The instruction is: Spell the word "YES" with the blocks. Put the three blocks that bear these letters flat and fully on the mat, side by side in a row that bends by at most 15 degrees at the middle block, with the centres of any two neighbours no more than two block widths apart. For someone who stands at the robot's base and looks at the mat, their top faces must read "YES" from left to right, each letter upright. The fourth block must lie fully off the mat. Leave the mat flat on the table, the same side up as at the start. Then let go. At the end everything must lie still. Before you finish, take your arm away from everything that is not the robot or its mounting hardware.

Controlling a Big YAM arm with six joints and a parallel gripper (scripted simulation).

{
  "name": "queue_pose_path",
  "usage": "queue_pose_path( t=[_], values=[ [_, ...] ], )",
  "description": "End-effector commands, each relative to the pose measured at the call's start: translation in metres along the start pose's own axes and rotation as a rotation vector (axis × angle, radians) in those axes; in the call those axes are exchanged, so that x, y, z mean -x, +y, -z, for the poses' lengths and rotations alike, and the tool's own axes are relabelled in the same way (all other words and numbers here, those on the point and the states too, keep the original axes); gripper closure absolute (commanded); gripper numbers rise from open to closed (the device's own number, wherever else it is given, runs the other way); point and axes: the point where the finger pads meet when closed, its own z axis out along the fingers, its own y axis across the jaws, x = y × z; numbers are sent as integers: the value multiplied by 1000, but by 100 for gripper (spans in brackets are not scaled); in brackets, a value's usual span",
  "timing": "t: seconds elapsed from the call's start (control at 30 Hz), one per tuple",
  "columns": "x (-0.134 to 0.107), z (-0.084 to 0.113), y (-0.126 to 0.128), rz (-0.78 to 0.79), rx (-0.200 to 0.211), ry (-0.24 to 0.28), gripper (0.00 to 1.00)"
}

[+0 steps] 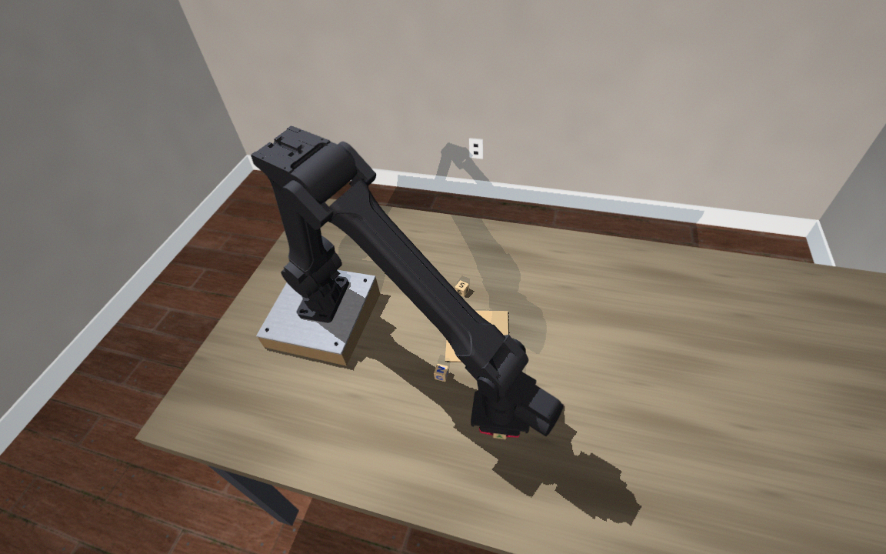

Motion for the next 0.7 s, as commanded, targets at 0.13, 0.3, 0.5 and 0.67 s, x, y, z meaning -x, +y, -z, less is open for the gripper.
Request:
queue_pose_path(
  t=[0.13,0.3,0.5,0.67],
  values=[
    [3,8,-4,14,-26,9,79],
    [1,11,-6,13,-34,13,79],
    [2,9,-5,14,-28,10,79],
    [2,9,-5,14,-28,10,79]
  ],
)
